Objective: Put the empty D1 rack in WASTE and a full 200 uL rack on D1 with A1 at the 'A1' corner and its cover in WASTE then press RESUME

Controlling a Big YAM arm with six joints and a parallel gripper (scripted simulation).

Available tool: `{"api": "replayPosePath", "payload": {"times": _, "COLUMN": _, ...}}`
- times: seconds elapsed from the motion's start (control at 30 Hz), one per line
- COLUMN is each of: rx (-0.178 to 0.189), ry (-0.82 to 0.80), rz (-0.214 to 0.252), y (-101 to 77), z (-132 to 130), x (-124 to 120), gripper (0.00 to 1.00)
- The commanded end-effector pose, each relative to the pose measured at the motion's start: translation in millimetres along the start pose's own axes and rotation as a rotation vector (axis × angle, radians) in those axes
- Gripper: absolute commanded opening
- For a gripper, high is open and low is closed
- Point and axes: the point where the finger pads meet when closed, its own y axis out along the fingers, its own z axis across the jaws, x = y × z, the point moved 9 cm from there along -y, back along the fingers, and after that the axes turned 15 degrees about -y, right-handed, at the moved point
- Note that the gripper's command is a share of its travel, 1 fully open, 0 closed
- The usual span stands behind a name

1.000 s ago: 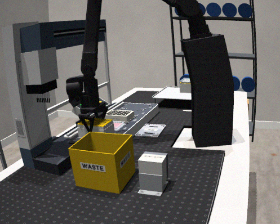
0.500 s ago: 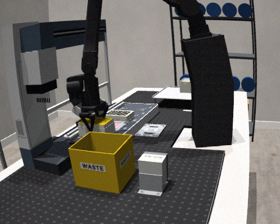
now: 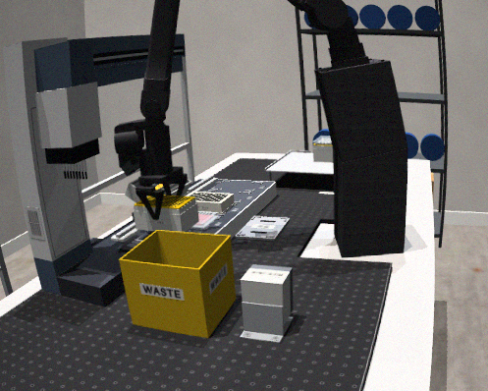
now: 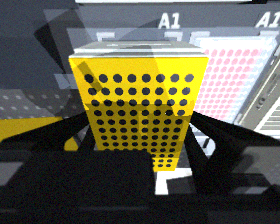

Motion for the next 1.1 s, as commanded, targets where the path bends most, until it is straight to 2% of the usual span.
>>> {"api": "replayPosePath", "payload": {"times": 0.0, "rx": 0.0, "ry": -0.01, "rz": -0.009, "y": -14.0, "z": 3.0, "x": 4.1, "gripper": 0.0}}
{"api": "replayPosePath", "payload": {"times": 1.07, "rx": 0.001, "ry": -0.01, "rz": -0.009, "y": -60.4, "z": 5.6, "x": 2.7, "gripper": 0.0}}
